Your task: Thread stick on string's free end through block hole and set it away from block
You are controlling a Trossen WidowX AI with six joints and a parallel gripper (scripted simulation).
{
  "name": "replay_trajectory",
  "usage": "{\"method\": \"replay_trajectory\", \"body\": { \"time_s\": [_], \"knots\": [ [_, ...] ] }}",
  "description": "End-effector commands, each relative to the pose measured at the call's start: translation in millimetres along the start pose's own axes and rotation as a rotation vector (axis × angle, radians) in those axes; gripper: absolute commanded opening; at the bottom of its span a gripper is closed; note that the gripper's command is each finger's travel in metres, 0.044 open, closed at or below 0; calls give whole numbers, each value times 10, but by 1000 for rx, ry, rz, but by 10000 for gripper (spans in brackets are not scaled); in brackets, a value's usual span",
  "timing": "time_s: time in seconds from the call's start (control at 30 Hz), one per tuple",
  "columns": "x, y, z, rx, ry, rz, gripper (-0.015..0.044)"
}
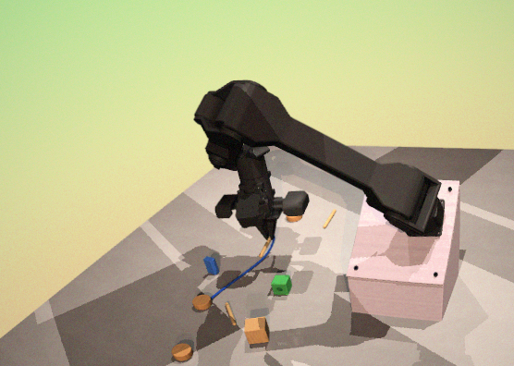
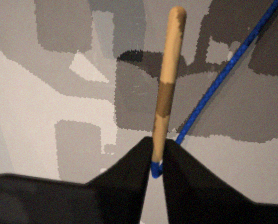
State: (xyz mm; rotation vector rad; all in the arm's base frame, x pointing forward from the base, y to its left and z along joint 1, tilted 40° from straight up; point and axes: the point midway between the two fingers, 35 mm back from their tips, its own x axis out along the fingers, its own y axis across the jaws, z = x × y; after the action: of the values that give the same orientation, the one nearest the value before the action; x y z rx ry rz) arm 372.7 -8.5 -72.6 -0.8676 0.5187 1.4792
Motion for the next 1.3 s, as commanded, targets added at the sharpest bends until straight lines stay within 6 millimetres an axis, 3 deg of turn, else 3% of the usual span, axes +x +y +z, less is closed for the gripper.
{"method": "replay_trajectory", "body": {
  "time_s": [0.0, 1.27],
  "knots": [
    [8, 6, -59, -2, 2, 5, 0],
    [3, 13, -552, -3, 12, 4, 0]
  ]
}}
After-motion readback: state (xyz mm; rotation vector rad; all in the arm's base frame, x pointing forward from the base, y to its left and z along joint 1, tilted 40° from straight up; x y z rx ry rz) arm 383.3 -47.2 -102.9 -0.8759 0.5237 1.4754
